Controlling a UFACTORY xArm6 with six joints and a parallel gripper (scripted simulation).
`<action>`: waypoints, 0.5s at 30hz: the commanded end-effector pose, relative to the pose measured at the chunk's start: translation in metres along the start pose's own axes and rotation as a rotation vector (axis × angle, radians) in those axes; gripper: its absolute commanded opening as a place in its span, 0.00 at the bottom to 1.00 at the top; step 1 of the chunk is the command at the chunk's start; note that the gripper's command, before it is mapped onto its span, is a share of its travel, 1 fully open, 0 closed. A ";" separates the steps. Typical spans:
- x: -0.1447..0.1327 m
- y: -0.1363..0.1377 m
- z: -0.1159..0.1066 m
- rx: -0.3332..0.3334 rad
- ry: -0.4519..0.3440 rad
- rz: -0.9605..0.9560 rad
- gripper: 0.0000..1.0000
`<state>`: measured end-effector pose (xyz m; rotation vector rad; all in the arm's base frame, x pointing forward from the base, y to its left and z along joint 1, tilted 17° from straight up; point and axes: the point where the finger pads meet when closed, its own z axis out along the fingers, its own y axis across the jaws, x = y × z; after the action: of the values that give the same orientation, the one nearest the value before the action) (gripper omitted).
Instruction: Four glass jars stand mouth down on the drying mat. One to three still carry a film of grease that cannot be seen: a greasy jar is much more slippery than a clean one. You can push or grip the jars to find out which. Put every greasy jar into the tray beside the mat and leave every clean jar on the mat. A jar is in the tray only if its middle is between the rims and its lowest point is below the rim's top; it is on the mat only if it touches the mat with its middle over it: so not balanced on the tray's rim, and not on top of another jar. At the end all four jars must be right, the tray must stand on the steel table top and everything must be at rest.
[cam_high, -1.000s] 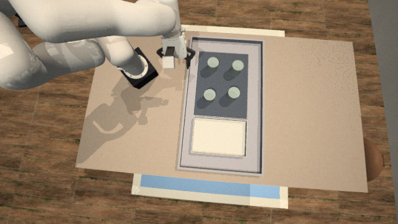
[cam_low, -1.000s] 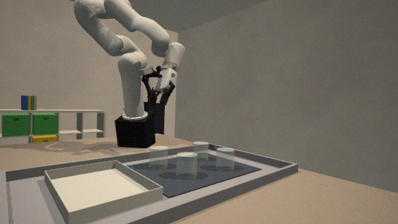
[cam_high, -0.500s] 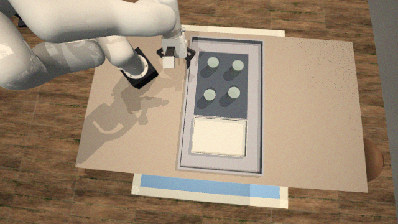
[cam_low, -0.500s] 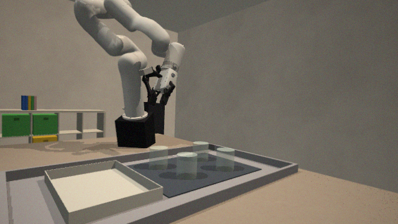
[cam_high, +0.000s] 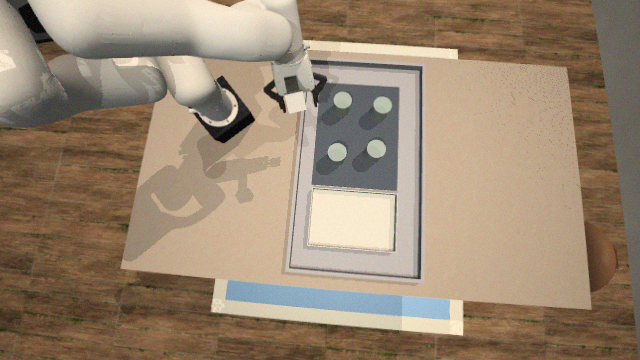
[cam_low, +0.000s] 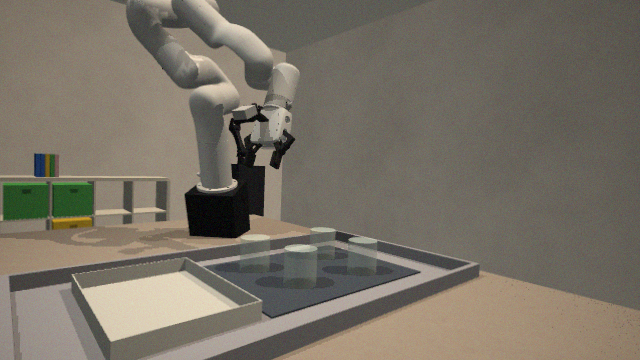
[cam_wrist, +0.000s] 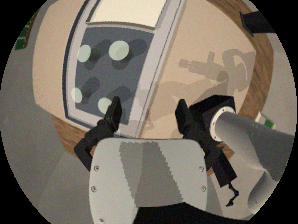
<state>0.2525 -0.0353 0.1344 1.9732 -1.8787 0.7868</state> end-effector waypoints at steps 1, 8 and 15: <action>0.000 -0.003 0.000 0.001 -0.008 -0.010 1.00; 0.004 -0.022 0.001 0.027 -0.037 -0.146 1.00; 0.008 -0.040 0.001 0.052 -0.059 -0.269 1.00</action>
<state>0.2849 -0.0381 0.1430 2.1975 -1.6311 0.7331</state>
